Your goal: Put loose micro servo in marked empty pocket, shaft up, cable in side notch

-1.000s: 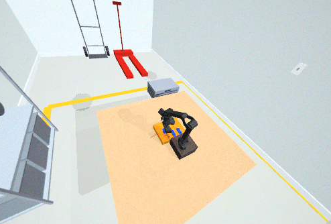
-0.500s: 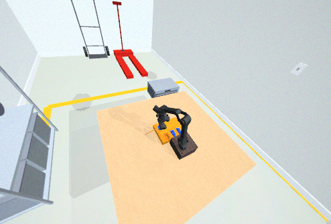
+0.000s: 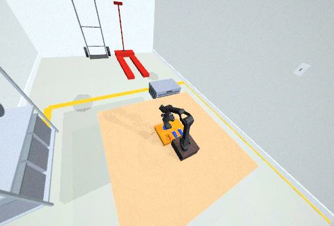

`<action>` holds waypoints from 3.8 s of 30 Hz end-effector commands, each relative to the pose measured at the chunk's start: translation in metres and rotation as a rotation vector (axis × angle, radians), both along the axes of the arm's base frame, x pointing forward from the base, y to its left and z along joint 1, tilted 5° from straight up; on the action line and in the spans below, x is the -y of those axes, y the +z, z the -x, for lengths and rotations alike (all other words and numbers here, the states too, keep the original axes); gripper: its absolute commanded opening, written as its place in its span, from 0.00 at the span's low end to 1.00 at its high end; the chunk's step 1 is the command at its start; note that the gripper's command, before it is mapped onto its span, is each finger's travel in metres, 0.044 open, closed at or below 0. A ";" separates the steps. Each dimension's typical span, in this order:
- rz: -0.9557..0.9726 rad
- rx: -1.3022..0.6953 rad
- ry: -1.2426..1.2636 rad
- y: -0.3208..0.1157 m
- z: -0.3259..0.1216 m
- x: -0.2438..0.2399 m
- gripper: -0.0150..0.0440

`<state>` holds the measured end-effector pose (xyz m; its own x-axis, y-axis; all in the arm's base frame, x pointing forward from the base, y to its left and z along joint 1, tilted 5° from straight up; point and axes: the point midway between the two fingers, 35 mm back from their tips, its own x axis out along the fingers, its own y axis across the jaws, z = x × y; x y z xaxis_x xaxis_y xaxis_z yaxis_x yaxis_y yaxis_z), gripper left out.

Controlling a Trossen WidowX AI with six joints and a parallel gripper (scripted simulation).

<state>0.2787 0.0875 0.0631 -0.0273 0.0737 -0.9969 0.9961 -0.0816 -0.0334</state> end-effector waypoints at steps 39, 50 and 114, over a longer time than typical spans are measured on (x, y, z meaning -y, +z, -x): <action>-0.031 0.116 1.354 0.004 -0.001 0.000 0.25; -0.038 0.143 1.733 0.004 -0.001 0.000 0.25; -0.046 0.140 1.784 -0.017 0.106 0.012 0.25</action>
